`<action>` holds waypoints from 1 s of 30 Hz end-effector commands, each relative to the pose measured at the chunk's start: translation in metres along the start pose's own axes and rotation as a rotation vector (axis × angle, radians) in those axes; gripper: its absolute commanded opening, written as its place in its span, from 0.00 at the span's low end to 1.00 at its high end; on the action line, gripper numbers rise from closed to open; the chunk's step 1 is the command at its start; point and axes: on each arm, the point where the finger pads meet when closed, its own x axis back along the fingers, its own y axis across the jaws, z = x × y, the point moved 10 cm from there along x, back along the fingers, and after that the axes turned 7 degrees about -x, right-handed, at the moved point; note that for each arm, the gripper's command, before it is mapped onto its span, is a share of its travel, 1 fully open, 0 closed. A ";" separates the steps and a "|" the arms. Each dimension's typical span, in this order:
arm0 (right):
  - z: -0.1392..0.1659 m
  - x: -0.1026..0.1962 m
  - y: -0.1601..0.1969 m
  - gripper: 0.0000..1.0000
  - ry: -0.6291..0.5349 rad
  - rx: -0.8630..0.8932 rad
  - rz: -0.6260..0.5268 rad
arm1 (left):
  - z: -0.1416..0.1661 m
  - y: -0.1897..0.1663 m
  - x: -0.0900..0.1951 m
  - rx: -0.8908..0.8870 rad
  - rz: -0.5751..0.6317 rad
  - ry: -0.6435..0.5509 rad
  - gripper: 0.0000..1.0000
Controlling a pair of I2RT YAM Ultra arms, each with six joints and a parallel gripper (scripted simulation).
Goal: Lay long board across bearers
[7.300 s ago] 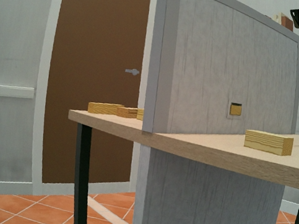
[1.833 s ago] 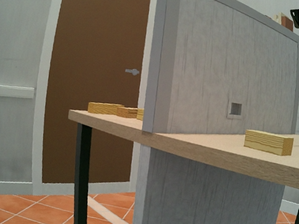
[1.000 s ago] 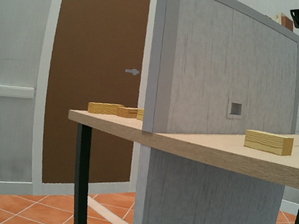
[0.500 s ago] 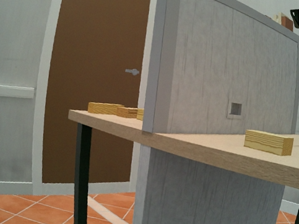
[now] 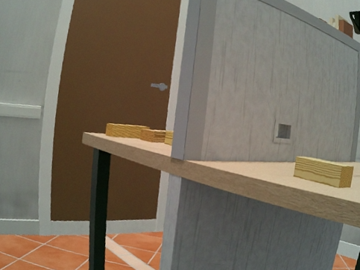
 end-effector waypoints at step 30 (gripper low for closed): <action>-0.018 -0.010 0.010 0.77 -0.128 -0.044 -0.047 | -0.029 0.002 0.006 0.002 -0.012 -0.091 0.77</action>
